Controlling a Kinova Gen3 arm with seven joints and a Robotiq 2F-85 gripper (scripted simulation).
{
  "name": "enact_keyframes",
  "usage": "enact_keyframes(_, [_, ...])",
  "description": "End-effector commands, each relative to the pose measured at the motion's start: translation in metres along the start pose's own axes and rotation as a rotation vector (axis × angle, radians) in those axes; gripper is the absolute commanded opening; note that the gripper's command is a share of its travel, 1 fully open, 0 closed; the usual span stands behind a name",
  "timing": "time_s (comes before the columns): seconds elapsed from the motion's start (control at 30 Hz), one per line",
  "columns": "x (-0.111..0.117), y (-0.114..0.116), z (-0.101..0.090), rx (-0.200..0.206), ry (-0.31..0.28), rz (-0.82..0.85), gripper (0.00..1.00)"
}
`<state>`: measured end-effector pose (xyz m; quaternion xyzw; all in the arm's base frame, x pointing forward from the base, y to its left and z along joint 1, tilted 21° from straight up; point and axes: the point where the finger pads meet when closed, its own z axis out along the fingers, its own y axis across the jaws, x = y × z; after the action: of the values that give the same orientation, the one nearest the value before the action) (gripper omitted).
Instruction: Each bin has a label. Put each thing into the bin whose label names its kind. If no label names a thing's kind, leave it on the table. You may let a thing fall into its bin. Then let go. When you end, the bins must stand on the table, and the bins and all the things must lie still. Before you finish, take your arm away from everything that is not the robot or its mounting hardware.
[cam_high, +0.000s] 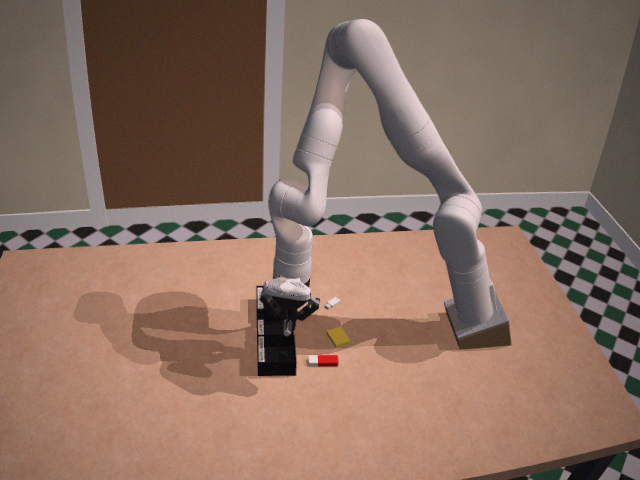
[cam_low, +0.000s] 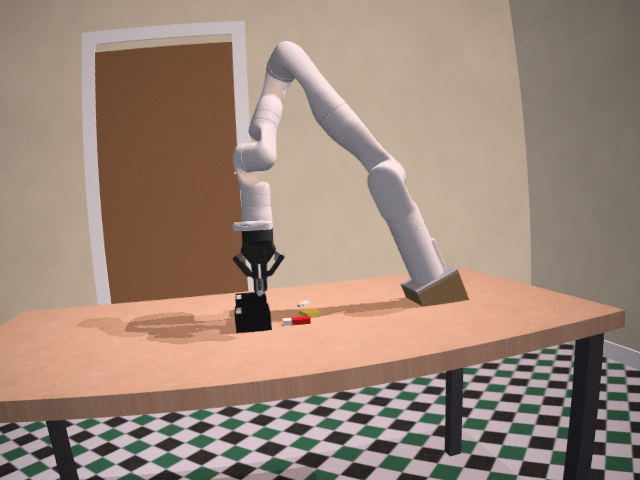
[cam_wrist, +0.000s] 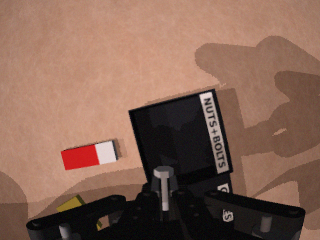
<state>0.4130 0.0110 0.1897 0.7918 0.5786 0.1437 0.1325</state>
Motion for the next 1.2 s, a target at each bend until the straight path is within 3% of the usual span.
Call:
enact_keyframes(0.0, [0.014, 0.003, 0.003, 0.02, 0.003, -0.077, 0.0])
enact_keyframes(0.07, [0.024, 0.01, 0.003, 0.023, 0.006, -0.206, 0.0])
enact_keyframes(0.2, [0.035, 0.013, 0.003, 0.03, 0.009, -0.21, 0.0])
enact_keyframes(1.17, [0.031, 0.012, 0.004, 0.026, 0.008, -0.201, 0.0])
